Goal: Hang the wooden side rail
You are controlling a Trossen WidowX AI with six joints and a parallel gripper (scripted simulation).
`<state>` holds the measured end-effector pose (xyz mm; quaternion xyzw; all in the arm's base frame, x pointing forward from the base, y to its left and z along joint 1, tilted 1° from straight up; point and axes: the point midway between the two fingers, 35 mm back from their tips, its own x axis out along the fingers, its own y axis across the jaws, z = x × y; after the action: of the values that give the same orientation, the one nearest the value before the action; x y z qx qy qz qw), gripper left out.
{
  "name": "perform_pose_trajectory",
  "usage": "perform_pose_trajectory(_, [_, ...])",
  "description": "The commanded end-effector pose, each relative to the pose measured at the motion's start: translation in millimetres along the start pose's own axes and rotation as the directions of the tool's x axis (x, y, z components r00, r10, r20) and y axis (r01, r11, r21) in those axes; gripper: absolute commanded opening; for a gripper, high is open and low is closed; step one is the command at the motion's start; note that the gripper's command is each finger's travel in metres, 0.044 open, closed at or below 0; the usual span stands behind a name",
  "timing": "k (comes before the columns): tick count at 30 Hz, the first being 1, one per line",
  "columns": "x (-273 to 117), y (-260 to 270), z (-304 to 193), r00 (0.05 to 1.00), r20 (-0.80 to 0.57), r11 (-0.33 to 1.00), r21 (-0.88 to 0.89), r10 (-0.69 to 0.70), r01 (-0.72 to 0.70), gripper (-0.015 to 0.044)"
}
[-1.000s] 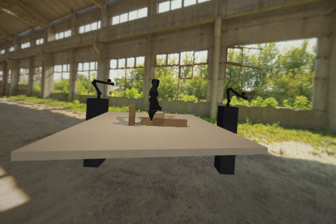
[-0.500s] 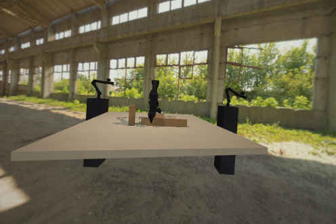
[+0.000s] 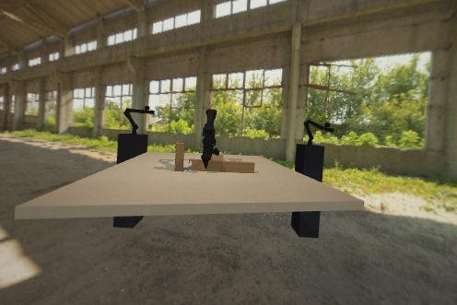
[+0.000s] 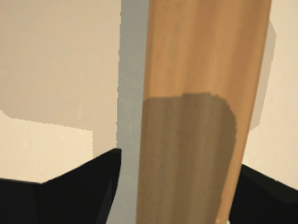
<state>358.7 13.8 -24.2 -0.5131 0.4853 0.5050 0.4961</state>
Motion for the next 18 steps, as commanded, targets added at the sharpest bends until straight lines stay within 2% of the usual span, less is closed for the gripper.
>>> perform_pose_trajectory(1, [0.9,0.5,0.7,1.000,0.004,1.000,-0.004,0.001,-0.001,0.0151])
perform_pose_trajectory(2, [0.9,0.5,0.7,1.000,0.004,1.000,-0.004,0.001,-0.001,0.0125])
perform_pose_trajectory(8, [0.9,0.5,0.7,1.000,0.004,1.000,-0.004,0.001,-0.001,0.0085])
perform_pose_trajectory(11, [0.9,0.5,0.7,1.000,0.004,1.000,-0.004,0.001,-0.001,0.0006])
perform_pose_trajectory(18, [0.5,0.6,0.7,1.000,0.004,1.000,-0.008,0.001,-0.001,0.0000])
